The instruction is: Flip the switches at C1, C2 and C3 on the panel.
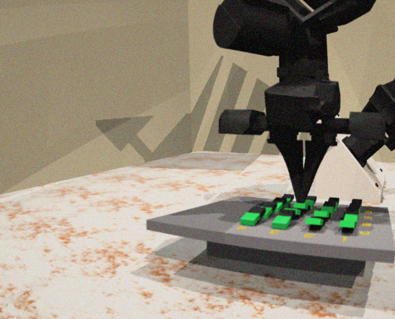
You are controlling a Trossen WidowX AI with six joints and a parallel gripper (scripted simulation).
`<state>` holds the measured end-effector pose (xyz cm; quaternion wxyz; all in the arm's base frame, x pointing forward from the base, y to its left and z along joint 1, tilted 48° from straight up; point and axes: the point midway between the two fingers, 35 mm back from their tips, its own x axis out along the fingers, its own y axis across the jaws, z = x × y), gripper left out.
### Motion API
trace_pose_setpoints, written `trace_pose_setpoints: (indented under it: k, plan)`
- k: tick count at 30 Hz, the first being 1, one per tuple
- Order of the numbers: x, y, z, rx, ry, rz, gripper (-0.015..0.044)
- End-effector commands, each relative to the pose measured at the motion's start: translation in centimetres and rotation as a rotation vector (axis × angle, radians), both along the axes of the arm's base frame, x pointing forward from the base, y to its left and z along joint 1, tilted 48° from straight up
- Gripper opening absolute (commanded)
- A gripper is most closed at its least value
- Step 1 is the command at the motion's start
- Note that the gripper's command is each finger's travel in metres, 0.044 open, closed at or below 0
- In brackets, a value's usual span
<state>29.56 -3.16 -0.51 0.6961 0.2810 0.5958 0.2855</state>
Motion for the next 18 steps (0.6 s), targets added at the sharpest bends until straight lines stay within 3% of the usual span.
trace_pose_setpoints:
  k: [1,18]
  plan:
    - [0.05,0.09,-0.03,0.004,0.002,-0.004,0.0]
    - [0.08,0.25,-0.17,0.004,0.002,-0.004,0.0]
